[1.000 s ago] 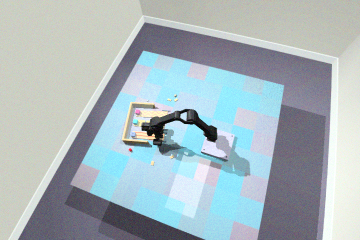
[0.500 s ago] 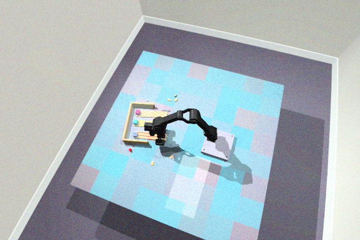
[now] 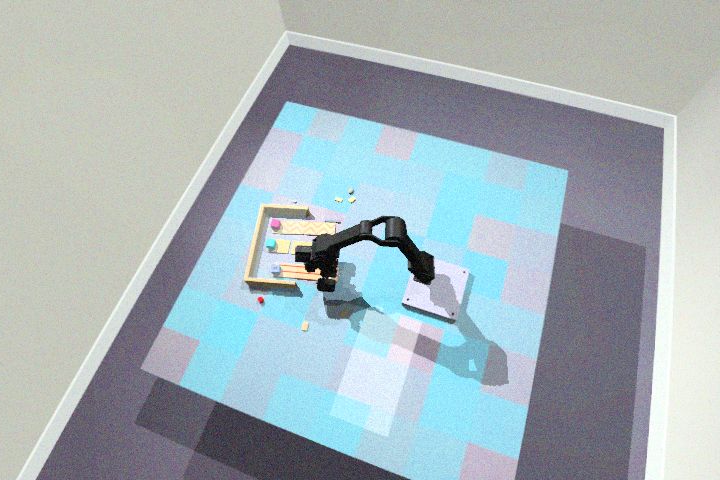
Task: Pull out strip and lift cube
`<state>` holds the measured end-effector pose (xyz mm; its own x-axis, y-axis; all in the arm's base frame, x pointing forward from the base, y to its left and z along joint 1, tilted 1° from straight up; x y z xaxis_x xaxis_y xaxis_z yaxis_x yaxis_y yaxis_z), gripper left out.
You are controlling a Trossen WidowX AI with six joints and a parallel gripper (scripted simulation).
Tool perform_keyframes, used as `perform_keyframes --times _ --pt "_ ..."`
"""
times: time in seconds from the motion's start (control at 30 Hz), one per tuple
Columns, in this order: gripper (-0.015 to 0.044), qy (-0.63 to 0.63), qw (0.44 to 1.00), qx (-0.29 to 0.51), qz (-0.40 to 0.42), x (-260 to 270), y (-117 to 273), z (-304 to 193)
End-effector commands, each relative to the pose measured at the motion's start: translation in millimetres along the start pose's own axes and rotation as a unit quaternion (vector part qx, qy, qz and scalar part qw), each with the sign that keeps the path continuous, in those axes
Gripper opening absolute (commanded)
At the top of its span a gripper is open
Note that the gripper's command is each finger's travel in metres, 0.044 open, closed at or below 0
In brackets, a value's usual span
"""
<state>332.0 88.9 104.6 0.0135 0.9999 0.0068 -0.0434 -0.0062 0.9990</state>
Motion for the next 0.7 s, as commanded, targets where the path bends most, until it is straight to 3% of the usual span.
perform_keyframes --times 0.0,0.67 --pt "0.0000 -0.003 1.000 0.012 -0.001 -2.2 -5.5 -10.7" --pt "0.0000 -0.003 1.000 0.013 -0.001 -9.0 -5.9 -39.7"
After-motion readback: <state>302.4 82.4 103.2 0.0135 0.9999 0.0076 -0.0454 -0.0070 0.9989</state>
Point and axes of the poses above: the point midway between the two fingers, 35 mm back from their tips, its own y axis back along the fingers, its own x axis across the jaws, z = x × y, the point moved 9 cm from there along y, back along the fingers, and after that the axes turned 13 degrees about -y, right-handed, at the moved point
